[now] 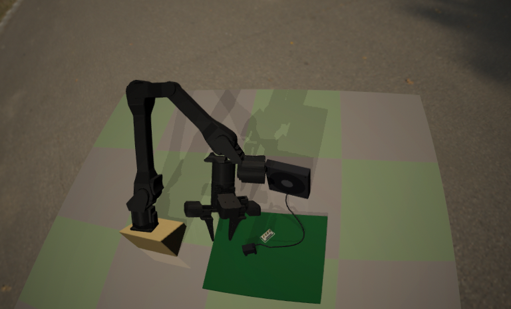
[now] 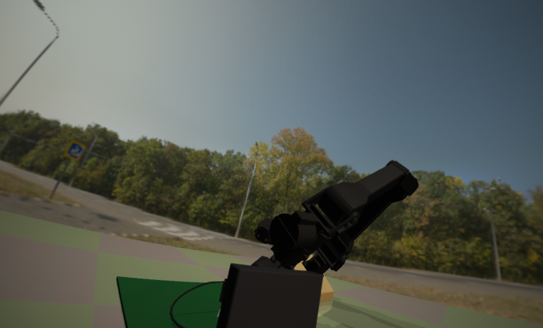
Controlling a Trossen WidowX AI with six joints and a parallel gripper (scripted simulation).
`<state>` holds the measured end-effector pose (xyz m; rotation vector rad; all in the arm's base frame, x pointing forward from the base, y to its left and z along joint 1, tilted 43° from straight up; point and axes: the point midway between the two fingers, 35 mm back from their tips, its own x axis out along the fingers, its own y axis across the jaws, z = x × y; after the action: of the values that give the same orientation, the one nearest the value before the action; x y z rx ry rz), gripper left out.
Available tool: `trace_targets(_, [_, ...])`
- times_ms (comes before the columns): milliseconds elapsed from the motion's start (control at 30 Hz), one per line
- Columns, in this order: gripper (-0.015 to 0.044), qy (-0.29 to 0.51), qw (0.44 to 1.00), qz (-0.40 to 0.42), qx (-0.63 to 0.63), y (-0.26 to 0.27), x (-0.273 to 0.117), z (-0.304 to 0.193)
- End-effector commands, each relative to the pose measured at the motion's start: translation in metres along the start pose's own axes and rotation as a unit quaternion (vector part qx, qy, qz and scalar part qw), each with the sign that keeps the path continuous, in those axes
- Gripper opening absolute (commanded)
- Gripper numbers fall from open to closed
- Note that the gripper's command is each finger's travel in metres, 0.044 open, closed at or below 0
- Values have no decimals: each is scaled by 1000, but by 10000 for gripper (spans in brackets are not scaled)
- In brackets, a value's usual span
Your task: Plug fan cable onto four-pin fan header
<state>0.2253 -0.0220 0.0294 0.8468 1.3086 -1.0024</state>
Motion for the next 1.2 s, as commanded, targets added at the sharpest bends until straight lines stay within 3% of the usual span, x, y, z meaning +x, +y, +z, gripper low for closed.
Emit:
trace_targets(0, [205,50,999,4,-13,1,1,0])
trace_targets(700, [205,265,957,113,-44,10,-10,12])
trace_targets(1100, [205,338,911,233,-38,17,-26,35])
trace_targets(1167, [205,328,920,208,-39,15,-22,29])
